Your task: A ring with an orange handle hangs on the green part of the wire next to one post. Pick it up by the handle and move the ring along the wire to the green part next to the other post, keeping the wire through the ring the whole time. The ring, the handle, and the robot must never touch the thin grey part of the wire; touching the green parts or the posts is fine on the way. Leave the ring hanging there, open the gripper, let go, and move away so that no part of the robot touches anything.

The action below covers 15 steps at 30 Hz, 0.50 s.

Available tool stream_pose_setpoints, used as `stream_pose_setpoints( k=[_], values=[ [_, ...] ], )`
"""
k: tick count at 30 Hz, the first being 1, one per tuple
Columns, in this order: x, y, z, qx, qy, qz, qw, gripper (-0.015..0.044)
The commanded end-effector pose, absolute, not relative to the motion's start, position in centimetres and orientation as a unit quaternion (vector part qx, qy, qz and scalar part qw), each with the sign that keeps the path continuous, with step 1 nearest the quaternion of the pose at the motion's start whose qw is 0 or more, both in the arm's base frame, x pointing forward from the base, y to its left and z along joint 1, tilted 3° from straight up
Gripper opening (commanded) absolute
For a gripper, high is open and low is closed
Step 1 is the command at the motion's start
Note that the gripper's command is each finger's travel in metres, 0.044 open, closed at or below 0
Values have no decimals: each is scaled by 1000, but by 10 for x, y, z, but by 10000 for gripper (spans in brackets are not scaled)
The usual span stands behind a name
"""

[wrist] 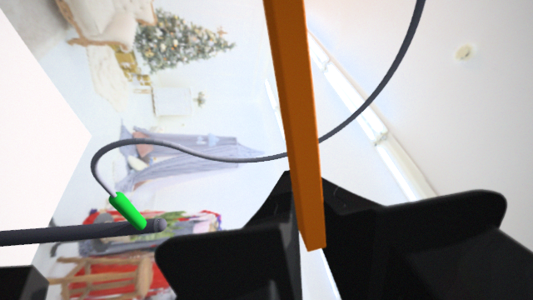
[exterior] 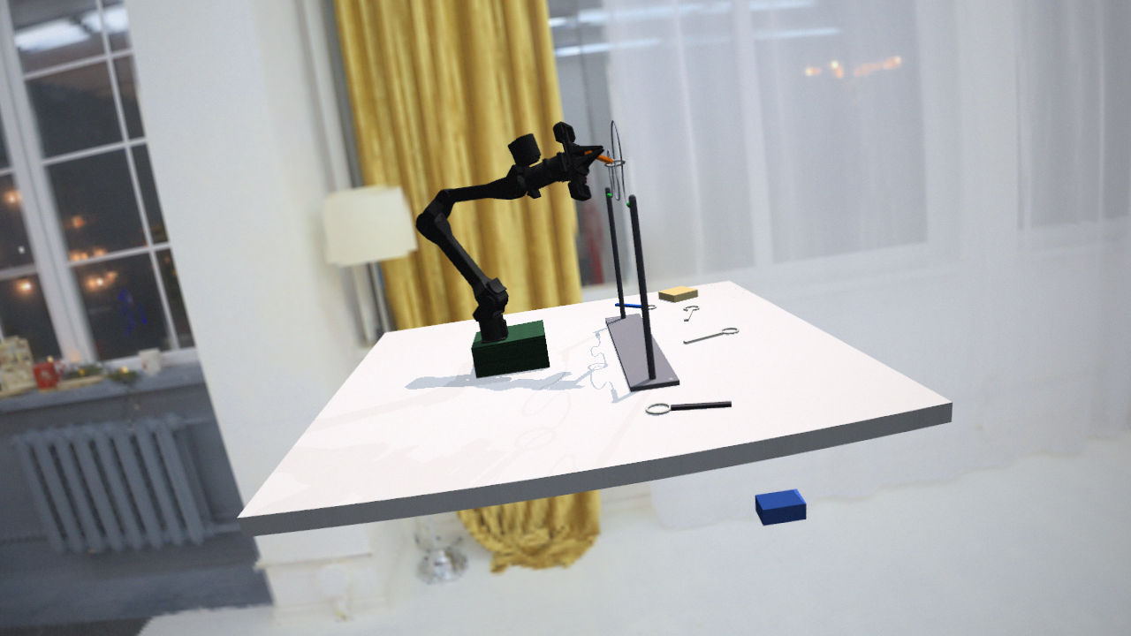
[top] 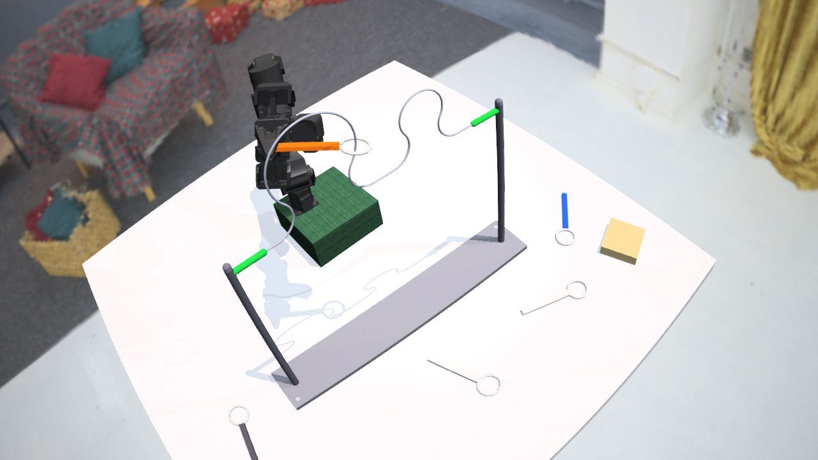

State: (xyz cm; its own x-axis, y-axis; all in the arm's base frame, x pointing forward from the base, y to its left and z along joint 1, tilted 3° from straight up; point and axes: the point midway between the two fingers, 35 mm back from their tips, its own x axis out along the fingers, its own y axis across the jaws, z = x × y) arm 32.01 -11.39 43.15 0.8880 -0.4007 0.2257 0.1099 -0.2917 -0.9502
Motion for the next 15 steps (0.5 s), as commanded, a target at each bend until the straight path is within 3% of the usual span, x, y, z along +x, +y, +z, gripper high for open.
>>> stream_pose_setpoints(
  k=[1,15],
  values=[
    [320,-113,432,-787,87,-219,570,-150],
    [320,-112,435,-825,69,-227,512,-150]
  ],
)
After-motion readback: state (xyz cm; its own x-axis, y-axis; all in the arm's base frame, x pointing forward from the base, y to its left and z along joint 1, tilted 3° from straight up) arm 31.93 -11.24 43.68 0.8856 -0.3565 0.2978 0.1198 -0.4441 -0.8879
